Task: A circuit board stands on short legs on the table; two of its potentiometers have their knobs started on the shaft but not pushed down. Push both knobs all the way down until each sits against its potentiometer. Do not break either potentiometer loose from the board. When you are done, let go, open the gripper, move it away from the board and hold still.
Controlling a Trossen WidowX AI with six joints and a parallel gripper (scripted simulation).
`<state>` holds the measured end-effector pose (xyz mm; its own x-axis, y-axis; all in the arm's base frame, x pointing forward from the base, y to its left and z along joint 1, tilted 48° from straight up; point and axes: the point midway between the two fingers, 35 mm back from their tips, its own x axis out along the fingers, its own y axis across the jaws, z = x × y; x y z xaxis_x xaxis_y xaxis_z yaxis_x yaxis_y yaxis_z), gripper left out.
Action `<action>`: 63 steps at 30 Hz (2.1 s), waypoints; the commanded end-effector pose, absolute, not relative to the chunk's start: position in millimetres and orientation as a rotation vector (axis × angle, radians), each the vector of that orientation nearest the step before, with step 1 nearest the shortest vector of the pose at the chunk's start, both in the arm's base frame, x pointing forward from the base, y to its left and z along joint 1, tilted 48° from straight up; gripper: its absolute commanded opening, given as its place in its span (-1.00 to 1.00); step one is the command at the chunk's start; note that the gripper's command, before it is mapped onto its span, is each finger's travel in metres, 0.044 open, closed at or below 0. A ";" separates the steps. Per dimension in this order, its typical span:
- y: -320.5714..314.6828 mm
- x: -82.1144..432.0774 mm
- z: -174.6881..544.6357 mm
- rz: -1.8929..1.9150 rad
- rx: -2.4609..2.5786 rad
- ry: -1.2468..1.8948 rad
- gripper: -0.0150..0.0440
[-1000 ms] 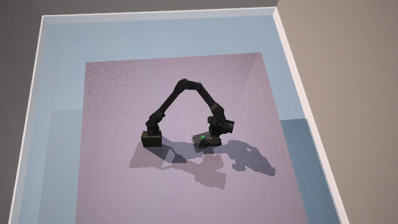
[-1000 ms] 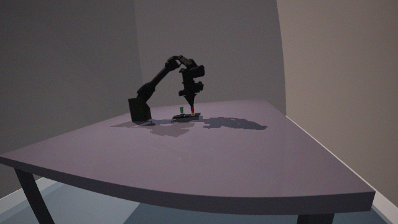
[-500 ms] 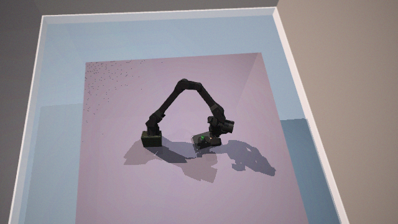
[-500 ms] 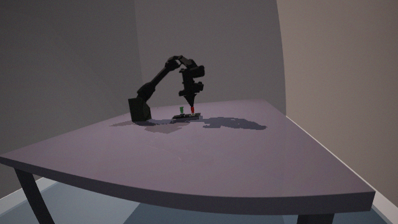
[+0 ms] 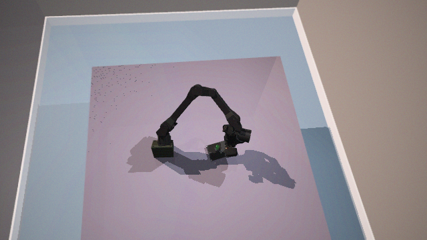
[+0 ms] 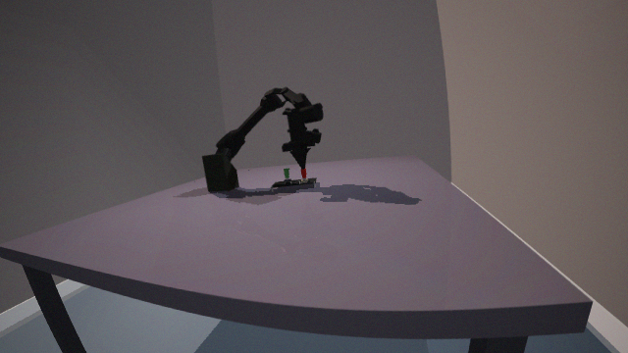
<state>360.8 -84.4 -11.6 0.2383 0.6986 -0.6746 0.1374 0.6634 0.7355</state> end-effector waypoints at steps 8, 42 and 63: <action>-74.3 365.8 -18.3 0.481 0.778 1.316 -0.49; -96.8 338.5 3.0 0.477 0.786 1.325 0.49; -64.8 179.9 10.2 0.478 0.781 1.325 1.00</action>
<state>182.6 -65.7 10.1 0.2046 0.7141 -0.6695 0.1245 0.6594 0.7414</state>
